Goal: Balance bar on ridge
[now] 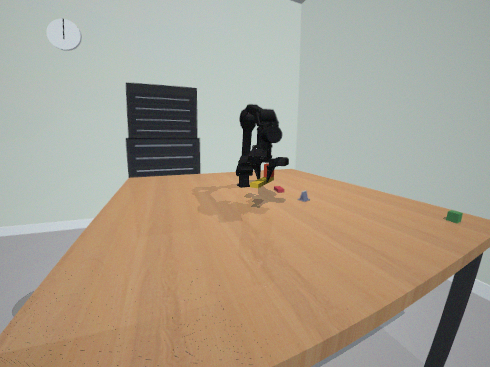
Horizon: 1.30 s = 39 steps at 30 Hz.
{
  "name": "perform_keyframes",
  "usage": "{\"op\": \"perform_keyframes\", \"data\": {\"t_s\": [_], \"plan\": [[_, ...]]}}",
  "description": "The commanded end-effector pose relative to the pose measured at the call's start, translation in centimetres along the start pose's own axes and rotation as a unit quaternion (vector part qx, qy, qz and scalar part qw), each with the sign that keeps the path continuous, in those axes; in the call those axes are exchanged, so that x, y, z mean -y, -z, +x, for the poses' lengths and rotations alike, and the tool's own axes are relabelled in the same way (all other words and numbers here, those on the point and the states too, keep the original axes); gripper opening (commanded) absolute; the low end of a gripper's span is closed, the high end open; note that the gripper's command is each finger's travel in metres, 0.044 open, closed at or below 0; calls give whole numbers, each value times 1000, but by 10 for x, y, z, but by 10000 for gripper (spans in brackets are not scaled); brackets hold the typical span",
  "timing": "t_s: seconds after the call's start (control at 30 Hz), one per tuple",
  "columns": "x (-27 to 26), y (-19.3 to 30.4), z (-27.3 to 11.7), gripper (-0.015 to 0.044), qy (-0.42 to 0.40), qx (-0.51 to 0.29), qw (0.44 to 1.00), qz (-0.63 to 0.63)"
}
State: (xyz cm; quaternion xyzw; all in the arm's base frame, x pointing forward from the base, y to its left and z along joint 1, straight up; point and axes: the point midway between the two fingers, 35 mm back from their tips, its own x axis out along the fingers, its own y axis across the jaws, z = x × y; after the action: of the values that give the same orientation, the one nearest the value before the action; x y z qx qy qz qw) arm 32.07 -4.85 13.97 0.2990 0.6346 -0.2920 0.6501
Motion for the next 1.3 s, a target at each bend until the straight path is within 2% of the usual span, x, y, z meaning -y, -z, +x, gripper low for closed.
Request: {"op": "perform_keyframes", "data": {"t_s": [0.0, 0.6, 1.27], "plan": [[-14, 5, -3, 0, -2, 4, 999, -52], [-70, 39, -5, 0, -4, 3, 969, -248], [-127, 88, -6, 0, -7, 3, 900, -435]]}}
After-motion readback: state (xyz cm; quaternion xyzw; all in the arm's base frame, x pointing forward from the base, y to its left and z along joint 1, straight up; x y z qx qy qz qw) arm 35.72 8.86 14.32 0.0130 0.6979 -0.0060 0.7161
